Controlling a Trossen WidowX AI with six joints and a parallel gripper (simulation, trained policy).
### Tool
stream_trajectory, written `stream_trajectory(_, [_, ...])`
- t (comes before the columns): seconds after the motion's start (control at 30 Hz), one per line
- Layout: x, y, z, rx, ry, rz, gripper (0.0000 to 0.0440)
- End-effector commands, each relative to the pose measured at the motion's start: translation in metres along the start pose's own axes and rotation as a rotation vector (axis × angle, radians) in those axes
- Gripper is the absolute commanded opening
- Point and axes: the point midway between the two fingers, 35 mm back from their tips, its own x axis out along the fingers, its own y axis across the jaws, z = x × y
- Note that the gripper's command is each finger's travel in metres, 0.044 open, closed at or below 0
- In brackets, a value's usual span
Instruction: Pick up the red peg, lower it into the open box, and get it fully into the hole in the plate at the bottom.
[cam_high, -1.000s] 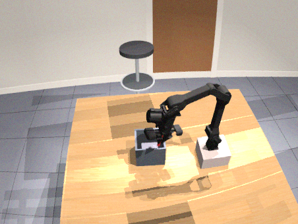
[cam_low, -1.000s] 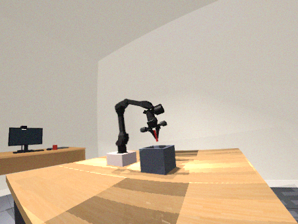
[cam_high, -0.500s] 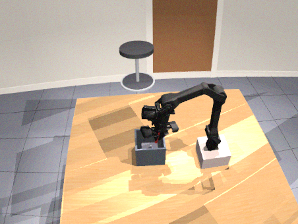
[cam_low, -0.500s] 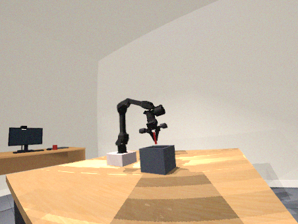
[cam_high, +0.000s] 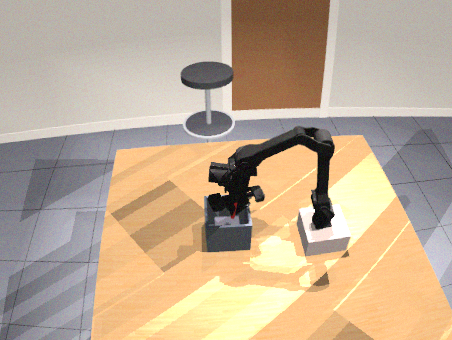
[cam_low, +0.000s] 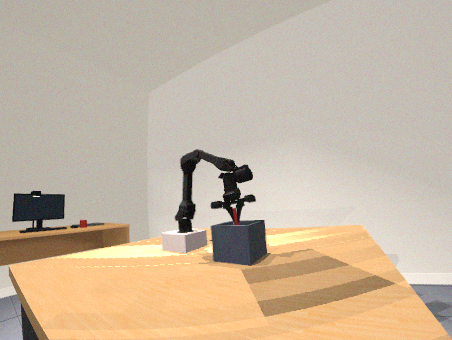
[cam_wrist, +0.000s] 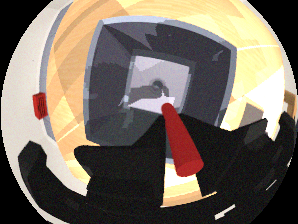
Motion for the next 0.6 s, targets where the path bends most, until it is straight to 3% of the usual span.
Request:
stream_trajectory(0.0, [0.013, -0.002, 0.002, -0.007, 0.016, -0.017, 0.0])
stream_trajectory(0.57, [0.052, 0.005, 0.013, -0.061, 0.04, -0.023, 0.0])
